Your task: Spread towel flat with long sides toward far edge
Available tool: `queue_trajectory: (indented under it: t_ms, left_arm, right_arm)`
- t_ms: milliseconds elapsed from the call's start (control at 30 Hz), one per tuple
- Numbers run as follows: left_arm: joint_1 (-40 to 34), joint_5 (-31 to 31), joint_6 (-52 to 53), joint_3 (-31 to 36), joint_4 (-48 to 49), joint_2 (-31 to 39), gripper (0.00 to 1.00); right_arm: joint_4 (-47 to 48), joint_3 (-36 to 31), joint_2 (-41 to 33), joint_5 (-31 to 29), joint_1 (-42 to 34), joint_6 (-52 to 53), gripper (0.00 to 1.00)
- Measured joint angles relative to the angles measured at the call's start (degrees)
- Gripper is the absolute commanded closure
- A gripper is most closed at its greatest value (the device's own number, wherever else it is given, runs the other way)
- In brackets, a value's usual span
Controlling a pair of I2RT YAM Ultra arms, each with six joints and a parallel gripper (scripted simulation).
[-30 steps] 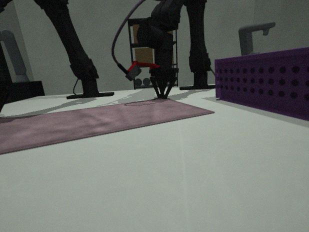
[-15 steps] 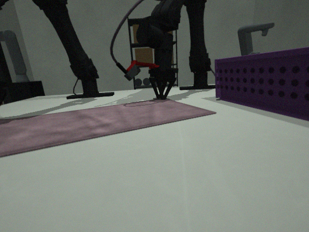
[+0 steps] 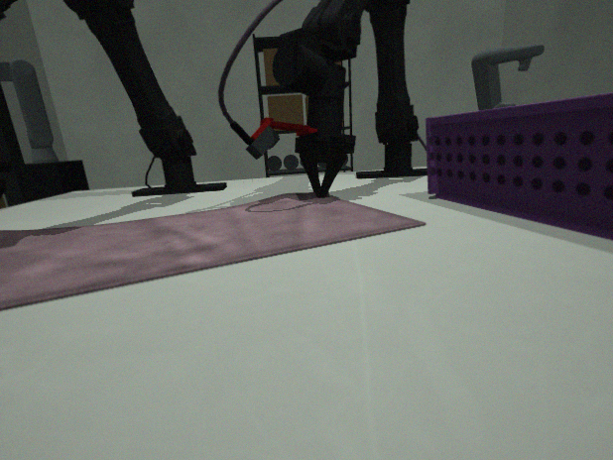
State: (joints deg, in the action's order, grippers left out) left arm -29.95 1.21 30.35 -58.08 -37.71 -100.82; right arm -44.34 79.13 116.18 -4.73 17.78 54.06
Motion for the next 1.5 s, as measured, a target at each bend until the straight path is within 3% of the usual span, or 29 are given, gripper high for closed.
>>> queue_trajectory:
  t_ms: [467,767,1500]
  left_arm:
    - [-0.35,0.15,-0.28,-0.37,-0.68,-0.04,1.0]
    - [-0.9,0.94,-0.83,-4.94,-6.84,2.75,1.0]
    - [-0.68,1.11,-0.79,-4.0,-8.2,1.7,1.0]
  right_arm:
    - [-0.17,0.26,0.09,-0.02,-0.26,0.52,1.0]
    - [-4.98,-0.22,-2.58,-0.63,-1.11,1.01,1.0]
    - [-6.27,-1.14,-3.76,-0.72,-1.14,1.14,1.0]
